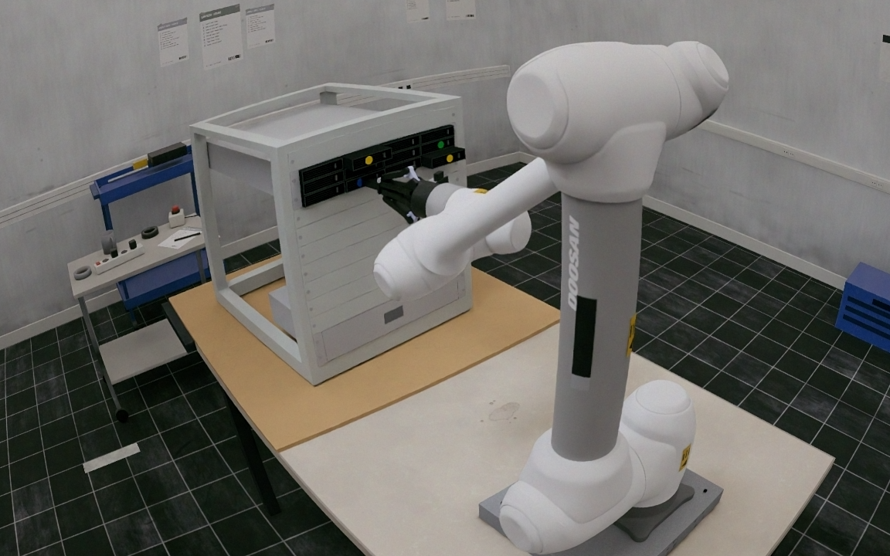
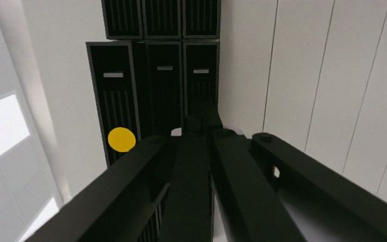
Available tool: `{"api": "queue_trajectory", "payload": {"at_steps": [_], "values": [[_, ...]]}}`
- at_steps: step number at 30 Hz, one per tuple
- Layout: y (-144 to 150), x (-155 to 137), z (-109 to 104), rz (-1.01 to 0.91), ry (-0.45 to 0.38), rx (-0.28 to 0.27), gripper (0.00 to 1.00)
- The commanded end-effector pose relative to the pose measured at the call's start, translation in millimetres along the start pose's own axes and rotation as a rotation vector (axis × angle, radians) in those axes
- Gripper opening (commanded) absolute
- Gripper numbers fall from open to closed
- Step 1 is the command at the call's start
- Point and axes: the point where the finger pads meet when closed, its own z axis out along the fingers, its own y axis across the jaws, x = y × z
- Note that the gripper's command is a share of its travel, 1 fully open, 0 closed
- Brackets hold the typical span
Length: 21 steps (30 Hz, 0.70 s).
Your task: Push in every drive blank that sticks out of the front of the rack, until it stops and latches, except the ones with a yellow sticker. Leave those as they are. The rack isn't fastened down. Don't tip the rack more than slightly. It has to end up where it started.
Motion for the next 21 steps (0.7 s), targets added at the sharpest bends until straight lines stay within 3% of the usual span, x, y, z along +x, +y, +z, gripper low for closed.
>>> {"api": "queue_trajectory", "payload": {"at_steps": [1,21], "values": [[-0.9,0.1,0.3,0.000,0.000,0.001,0.10],[-0.9,0.1,3.4,0.000,0.000,0.001,0.10]]}}
